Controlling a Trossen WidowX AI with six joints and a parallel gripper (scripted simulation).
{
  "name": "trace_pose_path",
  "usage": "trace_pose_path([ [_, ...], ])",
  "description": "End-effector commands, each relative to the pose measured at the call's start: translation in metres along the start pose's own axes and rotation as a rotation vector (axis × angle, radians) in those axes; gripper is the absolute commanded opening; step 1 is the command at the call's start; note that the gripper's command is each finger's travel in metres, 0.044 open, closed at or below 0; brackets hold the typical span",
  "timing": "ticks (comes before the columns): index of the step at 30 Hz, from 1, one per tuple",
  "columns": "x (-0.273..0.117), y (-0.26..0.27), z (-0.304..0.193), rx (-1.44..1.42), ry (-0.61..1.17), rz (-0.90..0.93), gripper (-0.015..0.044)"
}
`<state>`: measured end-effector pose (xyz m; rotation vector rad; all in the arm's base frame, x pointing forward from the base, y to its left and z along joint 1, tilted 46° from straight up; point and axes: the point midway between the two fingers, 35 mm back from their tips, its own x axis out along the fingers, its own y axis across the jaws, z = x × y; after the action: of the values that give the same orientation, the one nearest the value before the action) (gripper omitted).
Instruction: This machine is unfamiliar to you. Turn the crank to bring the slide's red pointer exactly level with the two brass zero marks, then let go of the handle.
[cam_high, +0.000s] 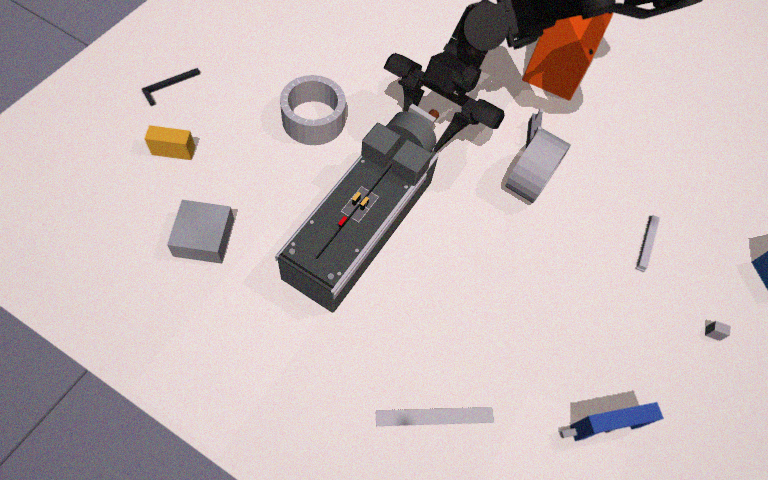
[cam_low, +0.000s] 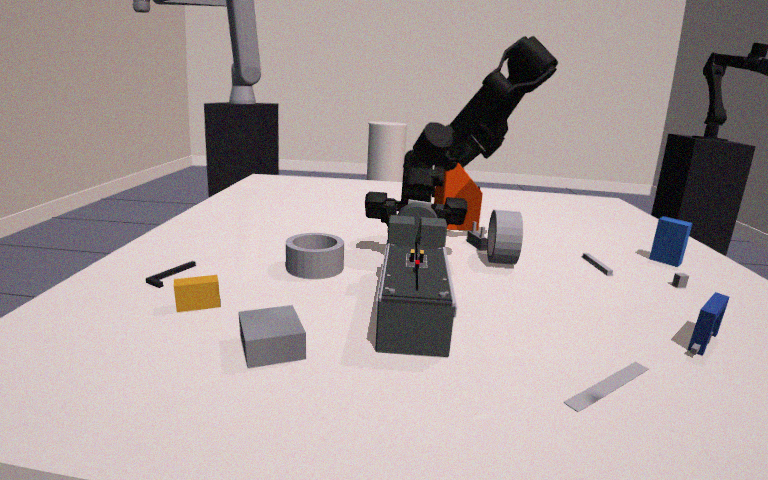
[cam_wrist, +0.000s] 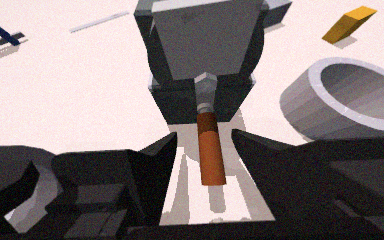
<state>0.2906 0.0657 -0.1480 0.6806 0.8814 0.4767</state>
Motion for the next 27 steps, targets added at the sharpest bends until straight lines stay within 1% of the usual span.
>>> trace_pose_path([
  [1, 0.0, 0.0, 0.0, 0.0, 0.0, -0.001, 0.0394],
  [3, 0.0, 0.0, 0.0, 0.0, 0.0, -0.001, 0.044],
  [27, -0.041, -0.005, 0.046, -0.004, 0.002, -0.007, 0.044],
])
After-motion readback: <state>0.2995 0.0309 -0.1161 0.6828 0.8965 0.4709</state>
